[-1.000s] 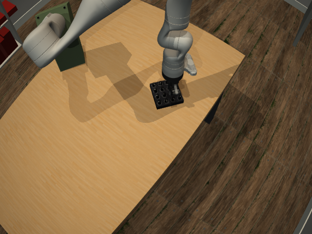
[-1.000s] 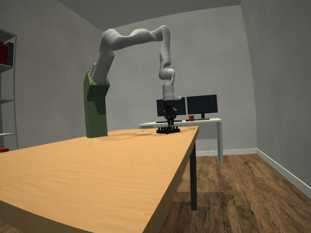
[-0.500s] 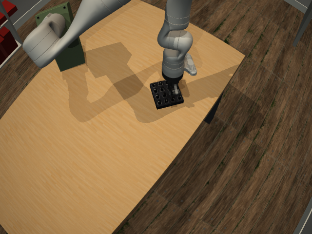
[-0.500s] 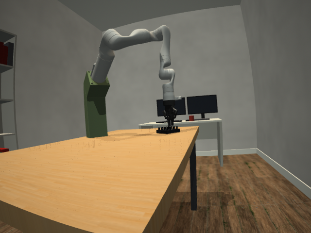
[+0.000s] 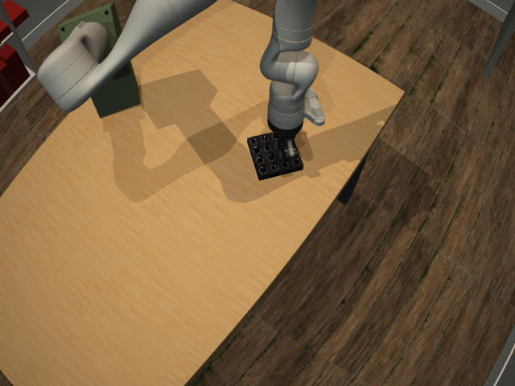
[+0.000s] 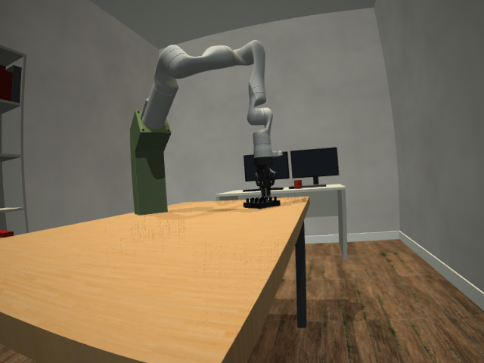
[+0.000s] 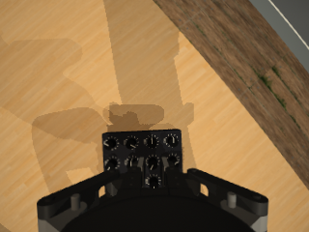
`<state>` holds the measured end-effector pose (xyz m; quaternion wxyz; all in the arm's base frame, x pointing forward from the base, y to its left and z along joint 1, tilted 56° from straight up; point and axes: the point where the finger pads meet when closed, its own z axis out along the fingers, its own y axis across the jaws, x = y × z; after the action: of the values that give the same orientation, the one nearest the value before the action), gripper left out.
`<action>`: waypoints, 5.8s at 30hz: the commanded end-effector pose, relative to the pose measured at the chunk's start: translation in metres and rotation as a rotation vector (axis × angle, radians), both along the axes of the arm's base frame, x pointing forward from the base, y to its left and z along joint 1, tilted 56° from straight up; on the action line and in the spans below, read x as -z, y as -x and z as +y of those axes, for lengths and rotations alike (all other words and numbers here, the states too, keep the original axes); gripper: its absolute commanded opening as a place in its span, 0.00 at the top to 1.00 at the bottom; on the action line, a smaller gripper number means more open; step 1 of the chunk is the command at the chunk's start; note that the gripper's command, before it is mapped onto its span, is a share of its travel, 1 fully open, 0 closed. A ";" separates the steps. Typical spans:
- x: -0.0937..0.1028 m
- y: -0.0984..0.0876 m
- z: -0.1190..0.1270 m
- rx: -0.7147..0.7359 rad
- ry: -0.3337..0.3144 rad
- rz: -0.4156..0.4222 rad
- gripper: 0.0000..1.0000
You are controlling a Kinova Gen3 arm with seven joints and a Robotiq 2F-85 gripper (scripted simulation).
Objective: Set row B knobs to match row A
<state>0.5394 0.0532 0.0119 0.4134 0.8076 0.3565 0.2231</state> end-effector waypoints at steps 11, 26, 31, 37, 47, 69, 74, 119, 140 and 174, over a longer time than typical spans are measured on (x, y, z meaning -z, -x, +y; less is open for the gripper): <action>0.005 -0.006 -0.005 0.000 0.002 0.000 0.81; 0.005 -0.006 -0.005 0.000 0.002 0.000 0.81; 0.005 -0.006 -0.005 0.000 0.002 0.000 0.81; 0.005 -0.006 -0.005 0.000 0.002 0.000 0.81; 0.005 -0.006 -0.005 0.000 0.002 0.000 0.81; 0.005 -0.006 -0.005 0.000 0.002 0.000 0.92; 0.005 -0.006 -0.005 0.000 0.002 0.000 0.92; 0.005 -0.006 -0.005 -0.157 0.186 0.143 0.92; 0.005 -0.006 -0.005 -0.413 0.486 0.377 0.92; 0.005 -0.006 -0.005 -0.772 0.908 0.704 0.92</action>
<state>0.5458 0.0480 0.0071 0.4608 0.4040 0.7853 -0.0881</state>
